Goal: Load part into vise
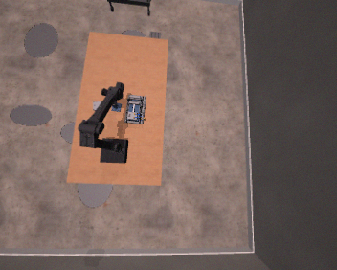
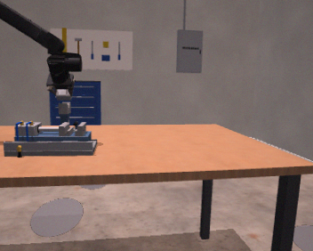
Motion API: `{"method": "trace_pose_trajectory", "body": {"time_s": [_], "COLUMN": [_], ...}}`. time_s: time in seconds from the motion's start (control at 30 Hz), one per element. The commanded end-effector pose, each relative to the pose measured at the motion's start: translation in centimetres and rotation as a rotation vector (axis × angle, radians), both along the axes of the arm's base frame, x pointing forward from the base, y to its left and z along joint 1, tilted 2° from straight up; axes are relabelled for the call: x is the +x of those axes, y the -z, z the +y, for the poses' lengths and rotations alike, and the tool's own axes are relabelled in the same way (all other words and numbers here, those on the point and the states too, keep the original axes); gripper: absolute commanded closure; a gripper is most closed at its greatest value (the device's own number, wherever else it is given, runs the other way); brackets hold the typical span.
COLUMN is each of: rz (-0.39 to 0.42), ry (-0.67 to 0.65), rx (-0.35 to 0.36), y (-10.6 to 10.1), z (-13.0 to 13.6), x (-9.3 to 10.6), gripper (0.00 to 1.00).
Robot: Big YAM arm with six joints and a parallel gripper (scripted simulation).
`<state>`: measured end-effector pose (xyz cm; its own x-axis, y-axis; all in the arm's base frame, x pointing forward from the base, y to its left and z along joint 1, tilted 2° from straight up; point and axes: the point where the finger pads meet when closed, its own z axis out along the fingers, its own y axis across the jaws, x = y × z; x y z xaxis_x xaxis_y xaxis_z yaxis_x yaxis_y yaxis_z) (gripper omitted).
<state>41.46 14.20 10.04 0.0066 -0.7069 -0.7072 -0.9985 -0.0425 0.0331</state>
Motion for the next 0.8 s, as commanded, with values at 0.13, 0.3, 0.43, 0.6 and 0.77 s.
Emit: {"method": "trace_pose_trajectory", "body": {"time_s": [0.13,0.3,0.43,0.6,0.77], "rz": [-0.011,-0.019,-0.041,-0.016,-0.074], "ry": [0.010,0.010,0.011,0.011,0.011], "rx": [0.009,0.009,0.010,0.009,0.012], "y": [0.7,1.0,0.6,2.1,0.2], "z": [-0.5,-0.5,-0.5,-0.5,-0.5], "x": [0.6,0.9,1.3,0.8,1.9], "gripper": [1.00,1.00,1.00,1.00,1.00]}}
